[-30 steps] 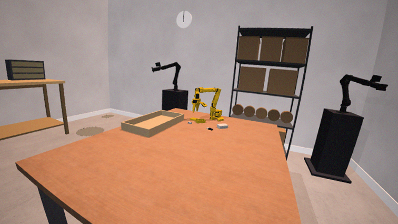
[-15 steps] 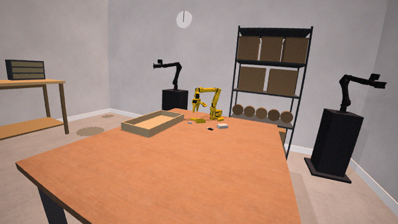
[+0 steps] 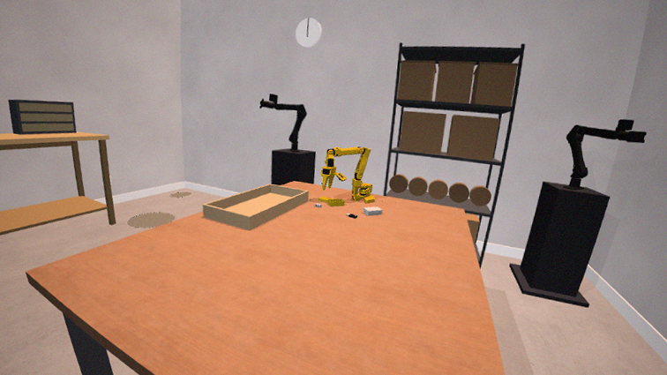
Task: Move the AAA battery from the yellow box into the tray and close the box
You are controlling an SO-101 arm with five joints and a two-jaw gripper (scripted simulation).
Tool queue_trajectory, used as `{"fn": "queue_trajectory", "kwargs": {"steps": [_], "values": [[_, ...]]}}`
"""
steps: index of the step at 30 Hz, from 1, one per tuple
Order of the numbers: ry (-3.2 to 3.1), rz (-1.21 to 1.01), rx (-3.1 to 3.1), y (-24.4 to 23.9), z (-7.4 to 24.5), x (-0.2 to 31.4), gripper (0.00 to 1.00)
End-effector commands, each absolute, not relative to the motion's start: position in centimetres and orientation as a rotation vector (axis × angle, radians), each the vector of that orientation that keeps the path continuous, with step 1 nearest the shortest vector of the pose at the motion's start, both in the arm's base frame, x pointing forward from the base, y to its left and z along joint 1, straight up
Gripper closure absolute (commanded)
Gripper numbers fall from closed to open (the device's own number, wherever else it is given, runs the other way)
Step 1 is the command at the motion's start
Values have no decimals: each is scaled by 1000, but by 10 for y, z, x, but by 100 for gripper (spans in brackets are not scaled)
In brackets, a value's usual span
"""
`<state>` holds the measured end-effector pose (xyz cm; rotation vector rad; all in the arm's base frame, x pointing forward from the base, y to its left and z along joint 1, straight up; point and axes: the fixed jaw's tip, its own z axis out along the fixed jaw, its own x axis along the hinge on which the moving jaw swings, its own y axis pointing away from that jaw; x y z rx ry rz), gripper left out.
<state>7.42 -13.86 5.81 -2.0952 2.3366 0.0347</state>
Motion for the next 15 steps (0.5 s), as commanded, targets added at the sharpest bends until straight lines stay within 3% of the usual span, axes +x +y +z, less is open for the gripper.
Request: {"fn": "queue_trajectory", "kwargs": {"steps": [1,15], "values": [[2337,0,-2099,-142,55,75,69],[2337,0,-2099,-142,25,74,69]]}}
